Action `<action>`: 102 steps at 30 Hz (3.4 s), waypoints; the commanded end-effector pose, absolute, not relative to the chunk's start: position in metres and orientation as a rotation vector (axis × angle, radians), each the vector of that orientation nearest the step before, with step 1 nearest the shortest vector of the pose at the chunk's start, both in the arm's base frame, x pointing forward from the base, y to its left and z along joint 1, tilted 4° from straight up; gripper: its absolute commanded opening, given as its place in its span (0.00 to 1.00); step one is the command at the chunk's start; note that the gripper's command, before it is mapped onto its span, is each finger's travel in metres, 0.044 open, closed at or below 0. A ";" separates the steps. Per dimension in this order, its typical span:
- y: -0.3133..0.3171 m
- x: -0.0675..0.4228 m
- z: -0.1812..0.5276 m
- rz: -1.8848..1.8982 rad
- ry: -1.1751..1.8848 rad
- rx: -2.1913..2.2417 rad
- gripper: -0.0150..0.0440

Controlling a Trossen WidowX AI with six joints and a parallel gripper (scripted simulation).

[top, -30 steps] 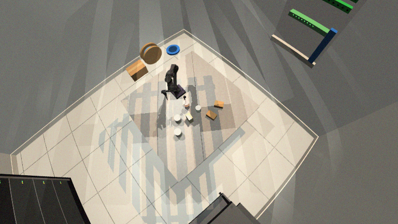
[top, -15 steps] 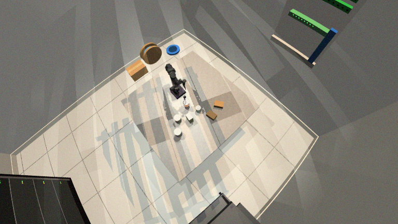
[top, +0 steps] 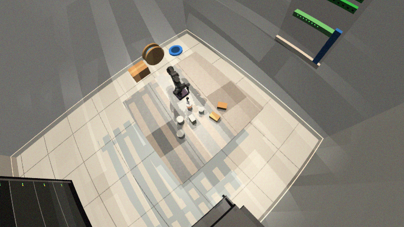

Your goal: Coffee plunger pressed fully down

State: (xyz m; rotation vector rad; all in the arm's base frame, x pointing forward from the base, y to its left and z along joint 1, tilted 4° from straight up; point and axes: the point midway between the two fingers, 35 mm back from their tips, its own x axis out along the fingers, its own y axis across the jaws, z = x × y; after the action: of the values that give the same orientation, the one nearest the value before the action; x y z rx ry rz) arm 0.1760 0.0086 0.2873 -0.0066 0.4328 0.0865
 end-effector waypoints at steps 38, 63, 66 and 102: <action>0.012 0.207 0.269 0.083 0.438 0.000 0.46; 0.012 0.211 0.241 0.083 0.438 0.000 0.46; 0.013 0.212 0.236 0.083 0.438 0.000 0.46; 0.015 0.222 0.180 0.083 0.437 0.001 0.46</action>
State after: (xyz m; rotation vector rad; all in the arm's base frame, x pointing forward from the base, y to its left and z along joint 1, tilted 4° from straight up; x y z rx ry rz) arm 0.2225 0.0150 0.2025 -0.0072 0.3869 0.0872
